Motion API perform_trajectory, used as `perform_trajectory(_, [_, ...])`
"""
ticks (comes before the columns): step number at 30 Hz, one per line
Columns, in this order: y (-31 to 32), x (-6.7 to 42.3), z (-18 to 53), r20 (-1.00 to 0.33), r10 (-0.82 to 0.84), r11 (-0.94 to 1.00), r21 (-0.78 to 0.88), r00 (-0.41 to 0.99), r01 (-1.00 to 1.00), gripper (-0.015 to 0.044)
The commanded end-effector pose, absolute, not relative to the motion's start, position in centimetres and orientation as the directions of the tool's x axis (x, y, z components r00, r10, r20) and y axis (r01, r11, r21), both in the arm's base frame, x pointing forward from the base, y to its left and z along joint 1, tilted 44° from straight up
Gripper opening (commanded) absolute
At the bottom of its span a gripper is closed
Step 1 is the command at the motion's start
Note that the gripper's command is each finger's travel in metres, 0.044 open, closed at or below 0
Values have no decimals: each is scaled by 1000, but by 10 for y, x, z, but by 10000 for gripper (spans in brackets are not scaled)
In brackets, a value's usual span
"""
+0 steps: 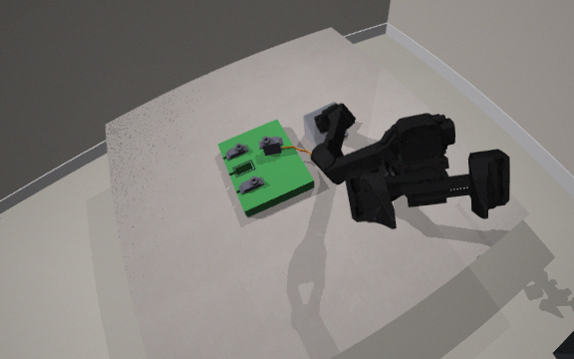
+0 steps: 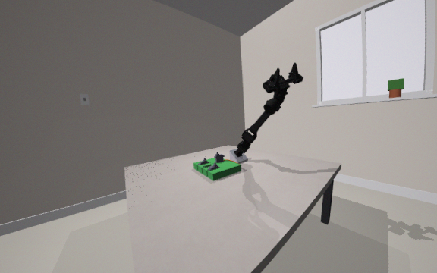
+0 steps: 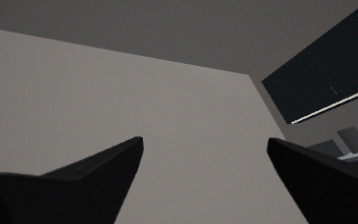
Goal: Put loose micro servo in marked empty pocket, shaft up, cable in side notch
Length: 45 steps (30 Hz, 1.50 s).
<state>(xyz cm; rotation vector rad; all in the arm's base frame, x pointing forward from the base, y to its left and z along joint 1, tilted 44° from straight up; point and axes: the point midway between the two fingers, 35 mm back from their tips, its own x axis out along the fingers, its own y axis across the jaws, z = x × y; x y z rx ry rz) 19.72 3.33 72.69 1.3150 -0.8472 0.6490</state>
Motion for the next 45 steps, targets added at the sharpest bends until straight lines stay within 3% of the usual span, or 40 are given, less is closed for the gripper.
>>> perform_trajectory(1, [33, 197, 727, 831, -56, 157, 555, 553, -817, 426])
perform_trajectory(26, [-7, 66, 750, 954, -163, -253, 206, 251, -945, 440])
perform_trajectory(45, [-81, -18, 735, 933, -353, -568, -155, 69, -808, 440])
